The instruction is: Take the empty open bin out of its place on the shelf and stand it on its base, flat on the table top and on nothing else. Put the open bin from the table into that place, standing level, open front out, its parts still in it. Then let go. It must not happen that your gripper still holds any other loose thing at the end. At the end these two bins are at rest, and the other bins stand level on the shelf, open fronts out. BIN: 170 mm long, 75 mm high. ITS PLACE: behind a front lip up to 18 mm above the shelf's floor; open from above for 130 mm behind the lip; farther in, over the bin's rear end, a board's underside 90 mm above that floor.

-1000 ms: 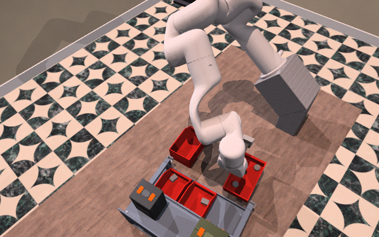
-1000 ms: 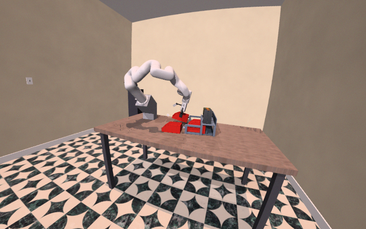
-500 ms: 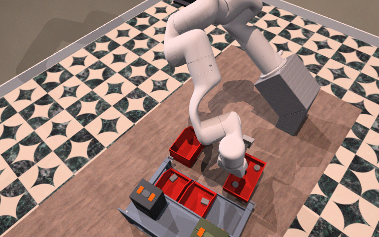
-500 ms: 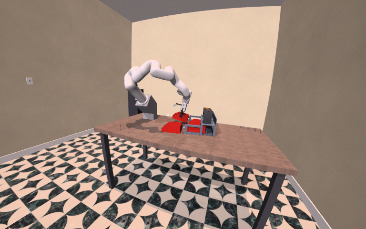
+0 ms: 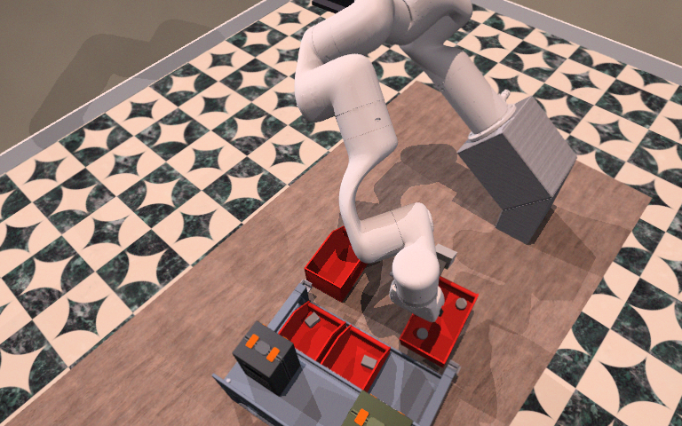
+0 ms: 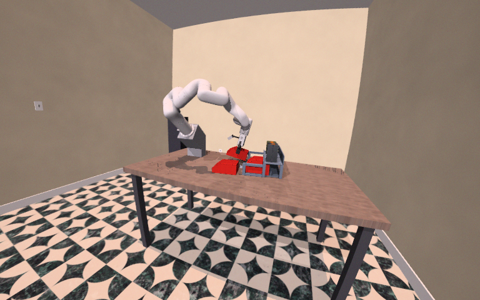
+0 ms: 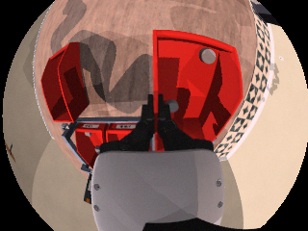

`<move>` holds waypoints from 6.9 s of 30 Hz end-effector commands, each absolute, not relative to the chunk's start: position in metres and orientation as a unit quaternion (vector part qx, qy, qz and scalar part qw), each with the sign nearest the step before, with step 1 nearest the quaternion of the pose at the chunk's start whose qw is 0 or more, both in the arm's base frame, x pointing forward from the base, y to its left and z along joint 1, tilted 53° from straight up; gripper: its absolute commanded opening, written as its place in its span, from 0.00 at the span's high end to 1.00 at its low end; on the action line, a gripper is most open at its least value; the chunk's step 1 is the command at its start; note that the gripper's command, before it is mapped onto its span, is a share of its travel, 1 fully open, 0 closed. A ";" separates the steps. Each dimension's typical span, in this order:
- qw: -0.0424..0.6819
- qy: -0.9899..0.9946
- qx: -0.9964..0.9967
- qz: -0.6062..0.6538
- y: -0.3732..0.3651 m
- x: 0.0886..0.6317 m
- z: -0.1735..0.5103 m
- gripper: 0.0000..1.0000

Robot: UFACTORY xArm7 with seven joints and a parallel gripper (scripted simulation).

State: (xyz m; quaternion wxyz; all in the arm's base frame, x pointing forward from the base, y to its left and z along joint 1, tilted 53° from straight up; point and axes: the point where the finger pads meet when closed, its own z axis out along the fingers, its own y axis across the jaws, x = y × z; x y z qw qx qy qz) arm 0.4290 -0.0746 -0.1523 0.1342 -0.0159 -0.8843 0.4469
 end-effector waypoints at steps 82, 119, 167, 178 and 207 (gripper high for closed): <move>0.133 -0.885 -0.015 0.446 -0.069 0.509 -0.159 1.00; 0.133 -0.885 -0.015 0.446 -0.069 0.518 -0.160 1.00; 0.132 -0.885 -0.015 0.446 -0.079 0.518 -0.168 1.00; 0.132 -0.885 -0.015 0.446 -0.082 0.518 -0.170 1.00; 0.131 -0.885 -0.014 0.446 -0.082 0.519 -0.170 1.00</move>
